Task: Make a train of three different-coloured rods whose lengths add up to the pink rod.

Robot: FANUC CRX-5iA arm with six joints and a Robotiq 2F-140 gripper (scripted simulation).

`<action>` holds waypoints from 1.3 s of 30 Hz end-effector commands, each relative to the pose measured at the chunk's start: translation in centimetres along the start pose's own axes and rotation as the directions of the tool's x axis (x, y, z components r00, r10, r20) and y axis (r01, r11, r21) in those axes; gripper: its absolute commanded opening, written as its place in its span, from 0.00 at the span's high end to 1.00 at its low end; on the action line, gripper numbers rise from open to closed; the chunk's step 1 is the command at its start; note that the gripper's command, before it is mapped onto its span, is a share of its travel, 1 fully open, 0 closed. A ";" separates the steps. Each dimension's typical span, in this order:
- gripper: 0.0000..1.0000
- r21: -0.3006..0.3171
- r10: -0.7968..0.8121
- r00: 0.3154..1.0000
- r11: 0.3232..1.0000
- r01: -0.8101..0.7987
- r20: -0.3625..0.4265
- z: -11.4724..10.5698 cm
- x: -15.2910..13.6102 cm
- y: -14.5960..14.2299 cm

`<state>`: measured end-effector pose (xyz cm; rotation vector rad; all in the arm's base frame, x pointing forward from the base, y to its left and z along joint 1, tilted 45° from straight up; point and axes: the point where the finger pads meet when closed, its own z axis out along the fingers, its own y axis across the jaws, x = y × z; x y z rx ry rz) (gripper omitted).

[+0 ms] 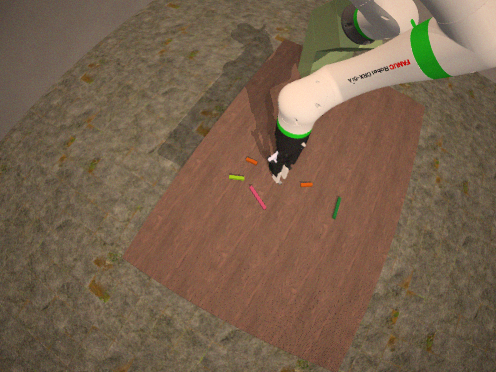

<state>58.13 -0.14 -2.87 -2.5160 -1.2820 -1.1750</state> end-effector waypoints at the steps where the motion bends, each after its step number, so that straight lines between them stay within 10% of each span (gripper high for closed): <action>1: 0.85 0.003 0.000 1.000 1.000 0.000 0.000 -2.5 0.0 0.0; 18: 0.85 0.004 0.000 1.000 1.000 0.000 0.000 -6.6 0.0 0.0; 19: 0.00 0.004 0.000 1.000 1.000 0.000 0.000 -6.6 0.0 0.0; 39: 0.00 0.004 0.000 1.000 1.000 0.000 0.000 -6.6 0.0 0.0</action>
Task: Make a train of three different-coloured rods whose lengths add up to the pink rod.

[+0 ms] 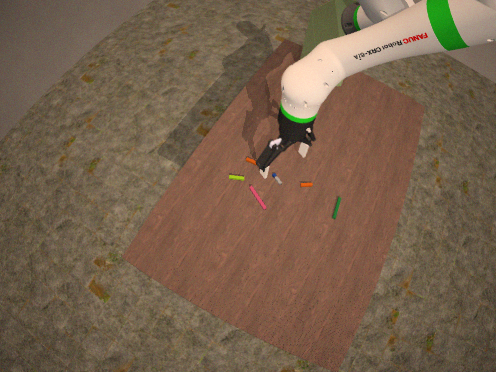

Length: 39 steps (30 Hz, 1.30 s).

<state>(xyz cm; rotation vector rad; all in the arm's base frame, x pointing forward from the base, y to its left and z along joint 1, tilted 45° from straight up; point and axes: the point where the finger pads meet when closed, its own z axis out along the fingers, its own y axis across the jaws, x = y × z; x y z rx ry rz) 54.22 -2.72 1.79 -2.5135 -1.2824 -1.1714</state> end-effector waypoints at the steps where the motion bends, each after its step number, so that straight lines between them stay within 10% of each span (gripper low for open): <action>1: 0.00 0.000 0.000 1.000 1.000 0.000 0.000 0.0 0.0 0.0; 17: 0.00 -0.001 -0.401 0.916 0.916 0.401 0.001 1.1 -2.9 5.5; 36: 0.00 0.000 -0.781 0.624 0.624 0.781 0.000 2.1 -7.9 11.3; 37: 0.85 0.000 -0.781 0.624 0.624 0.781 0.000 2.1 -7.9 11.3; 39: 0.85 0.000 -0.781 0.624 0.624 0.781 0.000 2.1 -7.9 11.3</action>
